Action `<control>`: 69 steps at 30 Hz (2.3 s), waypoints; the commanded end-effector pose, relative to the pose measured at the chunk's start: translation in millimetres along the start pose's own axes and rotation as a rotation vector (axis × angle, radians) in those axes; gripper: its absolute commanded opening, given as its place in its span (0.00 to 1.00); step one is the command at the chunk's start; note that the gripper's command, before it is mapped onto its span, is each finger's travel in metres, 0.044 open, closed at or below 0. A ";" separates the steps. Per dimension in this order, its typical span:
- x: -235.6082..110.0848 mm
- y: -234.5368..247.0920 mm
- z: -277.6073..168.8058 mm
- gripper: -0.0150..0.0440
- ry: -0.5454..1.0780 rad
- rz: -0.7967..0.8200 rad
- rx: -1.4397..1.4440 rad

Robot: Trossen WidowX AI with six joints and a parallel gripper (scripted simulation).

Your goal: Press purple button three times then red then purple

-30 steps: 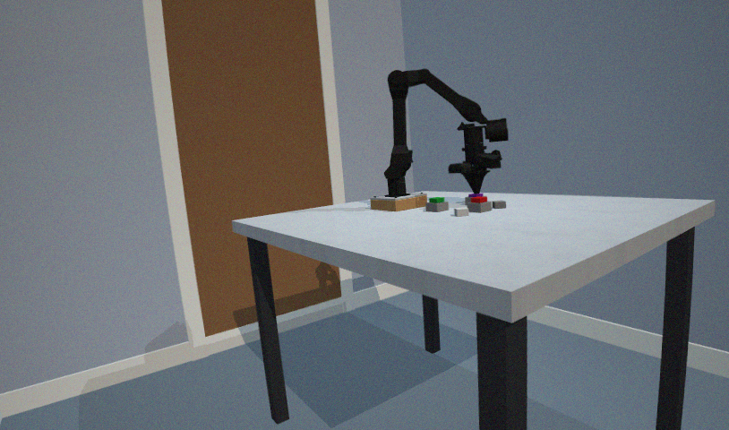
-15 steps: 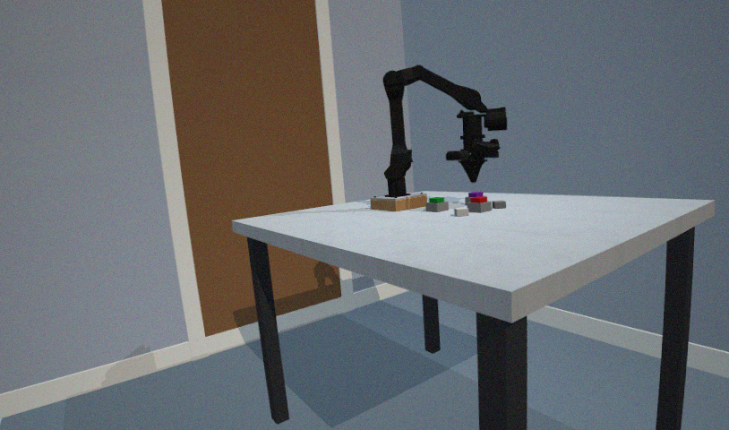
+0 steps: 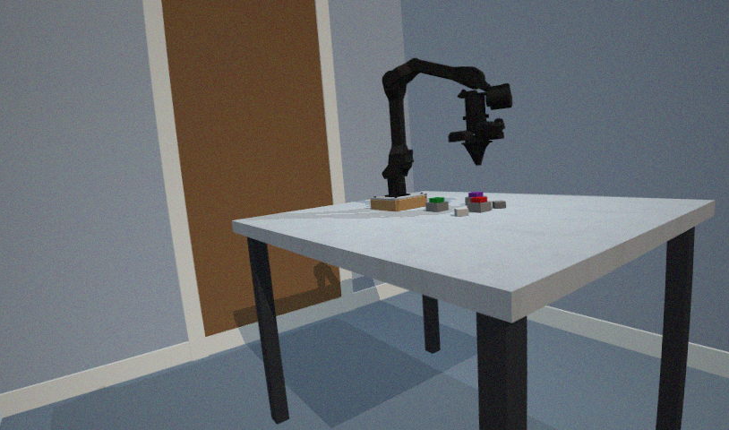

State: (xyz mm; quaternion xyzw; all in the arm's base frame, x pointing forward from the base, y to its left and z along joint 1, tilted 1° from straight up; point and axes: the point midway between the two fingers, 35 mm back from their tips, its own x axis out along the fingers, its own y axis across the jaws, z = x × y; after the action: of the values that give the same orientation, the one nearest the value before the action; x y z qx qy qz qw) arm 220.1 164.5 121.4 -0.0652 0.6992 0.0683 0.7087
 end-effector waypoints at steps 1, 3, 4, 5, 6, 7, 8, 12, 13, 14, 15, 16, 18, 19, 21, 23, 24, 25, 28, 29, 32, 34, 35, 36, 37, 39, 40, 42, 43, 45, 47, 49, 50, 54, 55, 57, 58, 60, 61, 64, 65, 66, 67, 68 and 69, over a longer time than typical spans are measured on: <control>-1.2 -40.2 33.9 0.29 -0.007 -0.010 0.005; -1.2 -59.3 47.1 0.29 -0.005 -0.009 -0.001; -1.2 -64.5 50.4 0.29 -0.004 -0.008 -0.003; -1.2 -66.2 51.5 0.29 -0.004 -0.008 -0.004; -1.2 -66.2 51.5 0.29 -0.004 -0.008 -0.004; -1.2 -66.2 51.5 0.29 -0.004 -0.008 -0.004; 1.4 -66.1 51.8 0.29 -0.004 -0.008 -0.004; 50.5 -66.4 52.5 0.29 -0.004 -0.008 -0.004; 58.0 -66.6 51.8 0.29 -0.003 -0.008 -0.004; 60.5 -66.7 51.5 0.29 -0.003 -0.008 -0.004; 60.5 -66.7 51.5 0.29 -0.003 -0.008 -0.004; 60.5 -66.7 51.5 0.29 -0.003 -0.008 -0.004; 60.8 -66.7 51.6 0.29 -0.003 -0.008 -0.004; 61.6 -66.7 51.6 0.29 -0.003 -0.008 -0.004; 64.5 -66.7 51.8 0.29 -0.003 -0.008 -0.004; 67.7 -66.7 51.9 0.29 -0.003 -0.008 -0.004; 69.3 -66.7 51.9 0.29 -0.003 -0.008 -0.004; 70.9 -66.7 52.0 0.29 -0.003 -0.008 -0.004; 75.7 -66.7 52.0 0.29 -0.003 -0.008 -0.004; 77.3 -66.7 52.0 0.29 -0.003 -0.008 -0.004; 82.0 -66.8 52.0 0.29 -0.003 -0.008 -0.004; 85.2 -66.8 51.9 0.29 -0.003 -0.008 -0.004; 86.8 -66.9 51.9 0.29 -0.003 -0.008 -0.004; 88.4 -66.9 51.8 0.29 -0.003 -0.008 -0.004; 89.9 -66.9 51.7 0.29 -0.003 -0.008 -0.004; 92.8 -67.0 51.6 0.29 -0.003 -0.008 -0.004; 93.5 -67.0 51.5 0.29 -0.003 -0.008 -0.004; 93.8 -67.0 51.5 0.29 -0.003 -0.008 -0.004; 93.8 -67.0 51.5 0.29 -0.003 -0.008 -0.004; 93.8 -67.0 51.5 0.29 -0.003 -0.008 -0.004; 93.8 -67.0 51.5 0.29 -0.003 -0.008 -0.004; 93.8 -67.0 51.5 0.29 -0.003 -0.008 -0.004; 93.8 -67.0 51.5 0.29 -0.003 -0.008 -0.004; 93.8 -67.0 51.5 0.29 -0.003 -0.008 -0.004; 93.8 -67.0 51.5 0.29 -0.003 -0.008 -0.004; 93.8 -67.0 51.5 0.29 -0.003 -0.008 -0.004; 93.8 -67.0 51.5 0.29 -0.003 -0.008 -0.004; 93.8 -67.0 51.5 0.29 -0.003 -0.008 -0.004; 93.8 -67.0 51.5 0.29 -0.003 -0.008 -0.004; 89.2 -66.5 54.0 0.29 -0.012 -0.007 0.001; 81.8 -66.5 53.7 0.29 -0.010 -0.007 0.000; 70.6 -66.6 52.8 0.29 -0.006 -0.007 -0.002; 63.1 -66.7 51.9 0.29 -0.004 -0.008 -0.003; 60.5 -66.7 51.5 0.29 -0.003 -0.008 -0.004; 60.5 -66.7 51.5 0.29 -0.003 -0.008 -0.004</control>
State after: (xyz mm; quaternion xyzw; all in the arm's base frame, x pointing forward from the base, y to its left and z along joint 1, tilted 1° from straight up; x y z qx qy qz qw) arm 281.1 107.6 46.7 -0.0692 0.7037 0.0633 0.7042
